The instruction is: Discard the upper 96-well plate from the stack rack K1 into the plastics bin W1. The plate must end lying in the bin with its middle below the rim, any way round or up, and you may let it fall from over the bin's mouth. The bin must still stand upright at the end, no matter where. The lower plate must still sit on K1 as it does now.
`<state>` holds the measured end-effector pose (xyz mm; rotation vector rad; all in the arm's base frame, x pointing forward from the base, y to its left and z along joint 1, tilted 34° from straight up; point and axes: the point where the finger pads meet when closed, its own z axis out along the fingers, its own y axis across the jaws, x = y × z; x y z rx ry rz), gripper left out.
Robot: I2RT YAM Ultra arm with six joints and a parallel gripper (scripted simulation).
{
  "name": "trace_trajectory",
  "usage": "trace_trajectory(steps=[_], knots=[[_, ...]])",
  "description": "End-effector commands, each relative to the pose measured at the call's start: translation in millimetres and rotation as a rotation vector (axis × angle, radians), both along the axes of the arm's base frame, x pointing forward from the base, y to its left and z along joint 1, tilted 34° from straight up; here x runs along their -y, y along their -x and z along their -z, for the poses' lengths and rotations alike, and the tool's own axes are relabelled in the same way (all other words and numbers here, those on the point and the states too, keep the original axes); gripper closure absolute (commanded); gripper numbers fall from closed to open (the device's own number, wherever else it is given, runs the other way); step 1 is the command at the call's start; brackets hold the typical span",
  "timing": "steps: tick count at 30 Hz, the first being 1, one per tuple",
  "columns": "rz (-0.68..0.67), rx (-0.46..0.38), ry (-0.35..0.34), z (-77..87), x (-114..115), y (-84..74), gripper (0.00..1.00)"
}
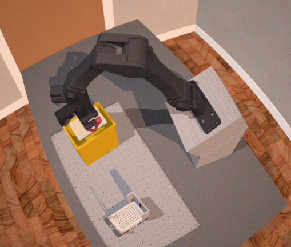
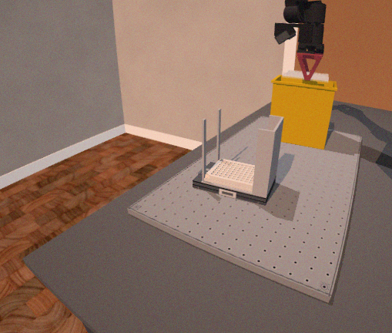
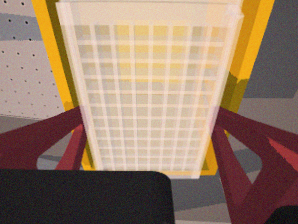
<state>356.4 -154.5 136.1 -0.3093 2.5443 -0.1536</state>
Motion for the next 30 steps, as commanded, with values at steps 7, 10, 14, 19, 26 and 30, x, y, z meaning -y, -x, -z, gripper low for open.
trace_trajectory(steps=[7, 10, 14, 19, 26, 30], knots=[[0.007, 0.053, 0.025, -23.0, 7.3, -2.4, 1.00], [0.007, 0.050, 0.024, -22.7, 7.2, -2.0, 1.00], [0.007, 0.051, 0.024, -22.9, 7.4, -2.2, 1.00], [0.007, 0.050, 0.024, -23.1, 7.7, -2.4, 1.00], [0.008, 0.052, 0.025, -23.3, 7.9, -2.7, 0.00], [0.008, 0.052, 0.025, -23.3, 7.9, -2.7, 0.00]])
